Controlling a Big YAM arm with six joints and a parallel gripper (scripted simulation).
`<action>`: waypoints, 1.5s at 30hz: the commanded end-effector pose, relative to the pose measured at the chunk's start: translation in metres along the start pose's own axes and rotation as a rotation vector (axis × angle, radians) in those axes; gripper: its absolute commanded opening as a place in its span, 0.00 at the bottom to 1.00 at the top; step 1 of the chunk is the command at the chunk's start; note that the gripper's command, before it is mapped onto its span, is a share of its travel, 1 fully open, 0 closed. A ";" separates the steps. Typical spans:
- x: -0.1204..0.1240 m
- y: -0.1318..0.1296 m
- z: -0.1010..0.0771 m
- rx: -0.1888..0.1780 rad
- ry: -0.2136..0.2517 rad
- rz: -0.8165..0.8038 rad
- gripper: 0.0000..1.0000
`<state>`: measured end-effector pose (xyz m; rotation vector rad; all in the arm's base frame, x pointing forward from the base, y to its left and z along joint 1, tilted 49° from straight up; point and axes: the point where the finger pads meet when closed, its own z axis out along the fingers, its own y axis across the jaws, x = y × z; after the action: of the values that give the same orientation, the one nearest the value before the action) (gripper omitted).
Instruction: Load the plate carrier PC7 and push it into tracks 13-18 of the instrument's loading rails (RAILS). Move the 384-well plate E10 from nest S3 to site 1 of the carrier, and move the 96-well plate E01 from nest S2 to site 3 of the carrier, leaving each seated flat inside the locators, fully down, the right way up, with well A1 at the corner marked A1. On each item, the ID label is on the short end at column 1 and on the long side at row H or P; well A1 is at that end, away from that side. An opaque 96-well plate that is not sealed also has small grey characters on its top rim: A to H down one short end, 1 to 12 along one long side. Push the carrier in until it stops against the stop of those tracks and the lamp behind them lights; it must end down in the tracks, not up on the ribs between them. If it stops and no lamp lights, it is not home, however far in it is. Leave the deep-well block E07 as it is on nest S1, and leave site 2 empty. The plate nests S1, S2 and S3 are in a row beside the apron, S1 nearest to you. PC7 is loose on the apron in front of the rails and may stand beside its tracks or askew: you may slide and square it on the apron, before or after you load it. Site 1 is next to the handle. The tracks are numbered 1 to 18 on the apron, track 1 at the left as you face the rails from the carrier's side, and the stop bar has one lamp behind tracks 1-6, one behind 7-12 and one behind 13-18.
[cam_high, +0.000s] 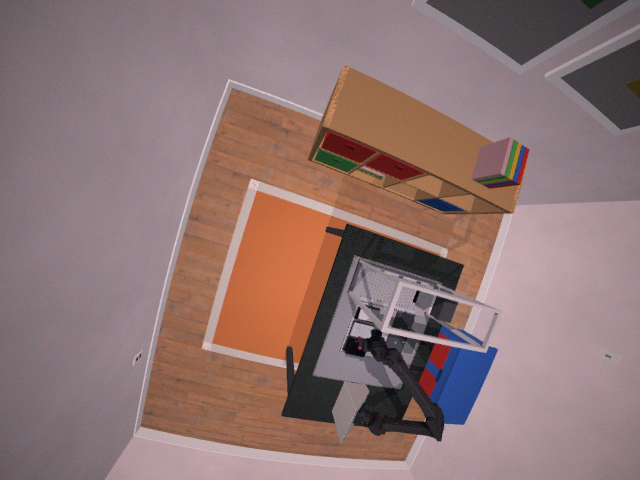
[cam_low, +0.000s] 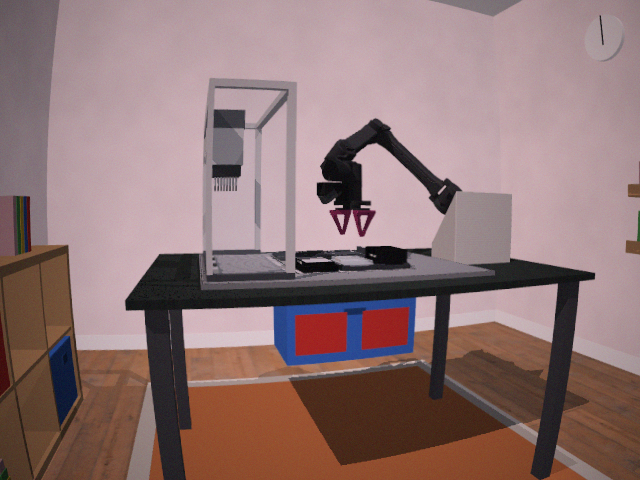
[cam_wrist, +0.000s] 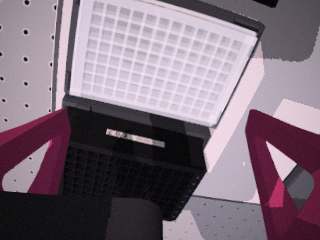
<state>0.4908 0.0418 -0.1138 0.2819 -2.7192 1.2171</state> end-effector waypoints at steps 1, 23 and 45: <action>-0.012 -0.002 -0.029 0.000 -0.063 -0.134 1.00; -0.012 -0.002 -0.029 0.019 -0.061 -0.767 1.00; -0.007 -0.006 -0.011 0.018 -0.035 -1.294 1.00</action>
<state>0.4907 0.0417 -0.1139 1.6146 -1.8034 0.7575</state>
